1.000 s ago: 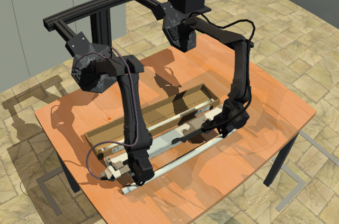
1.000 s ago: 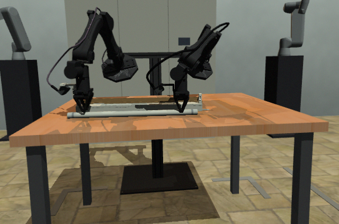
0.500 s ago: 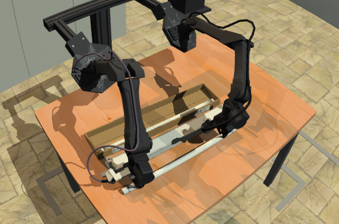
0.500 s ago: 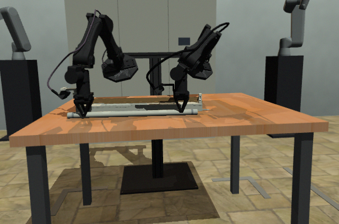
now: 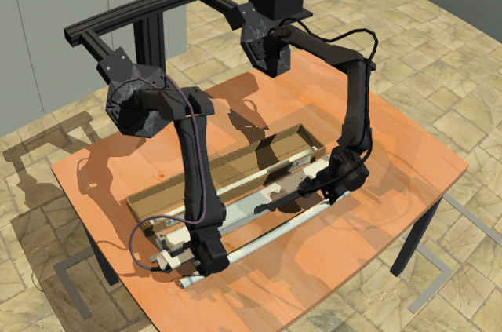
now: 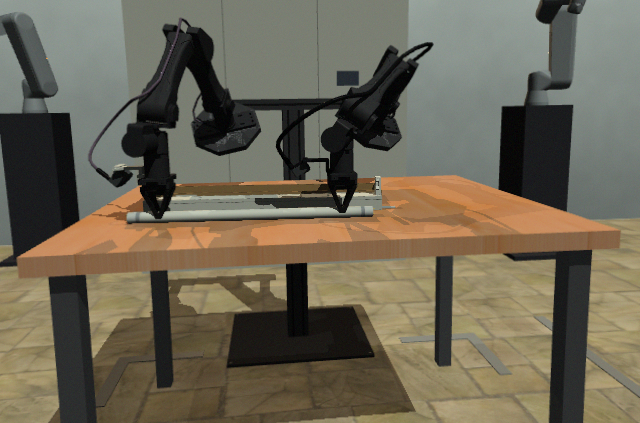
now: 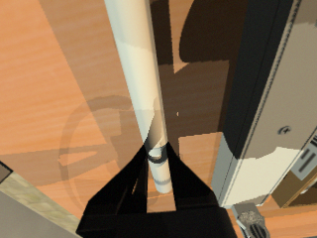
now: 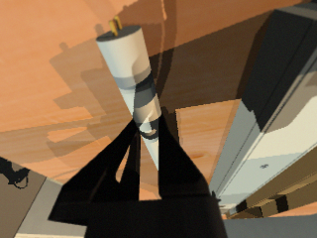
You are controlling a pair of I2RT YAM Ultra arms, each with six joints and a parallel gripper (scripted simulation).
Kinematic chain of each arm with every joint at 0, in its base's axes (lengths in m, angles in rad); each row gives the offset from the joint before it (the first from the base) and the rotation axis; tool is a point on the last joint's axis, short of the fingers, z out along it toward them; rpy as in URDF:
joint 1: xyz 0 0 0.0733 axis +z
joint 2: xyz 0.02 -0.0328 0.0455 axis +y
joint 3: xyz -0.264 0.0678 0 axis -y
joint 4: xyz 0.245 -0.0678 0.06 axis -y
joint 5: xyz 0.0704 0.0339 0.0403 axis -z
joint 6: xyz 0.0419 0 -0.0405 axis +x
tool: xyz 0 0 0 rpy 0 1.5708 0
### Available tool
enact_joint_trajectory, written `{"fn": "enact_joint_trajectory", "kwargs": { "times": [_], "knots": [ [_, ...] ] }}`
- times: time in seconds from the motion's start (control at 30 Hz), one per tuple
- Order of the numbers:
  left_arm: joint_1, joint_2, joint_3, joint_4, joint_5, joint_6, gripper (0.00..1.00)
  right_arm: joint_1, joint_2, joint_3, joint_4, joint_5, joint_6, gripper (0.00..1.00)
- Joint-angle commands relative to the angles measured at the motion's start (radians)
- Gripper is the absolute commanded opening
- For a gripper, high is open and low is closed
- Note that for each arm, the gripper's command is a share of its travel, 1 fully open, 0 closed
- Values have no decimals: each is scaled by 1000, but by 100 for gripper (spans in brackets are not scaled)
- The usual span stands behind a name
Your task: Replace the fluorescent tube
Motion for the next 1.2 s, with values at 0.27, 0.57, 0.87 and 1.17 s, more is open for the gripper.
{"fn": "enact_joint_trajectory", "kwargs": {
  "times": [0.27, 0.57, 0.87, 1.17],
  "knots": [
    [-28, -4, 21, -5, 13, 10, 11, 7, -23, 21, -17, 21, 3, 11],
    [-33, -41, 13, -29, 2, -15, 11, -17, -43, 14, -31, 20, -8, 11],
    [-37, -45, 1, -33, -9, -17, 11, -19, -51, 5, -32, 19, -9, 11],
    [-42, -47, -10, -42, -12, -21, 11, -22, -52, -8, -40, 17, -10, 11]
  ]
}}
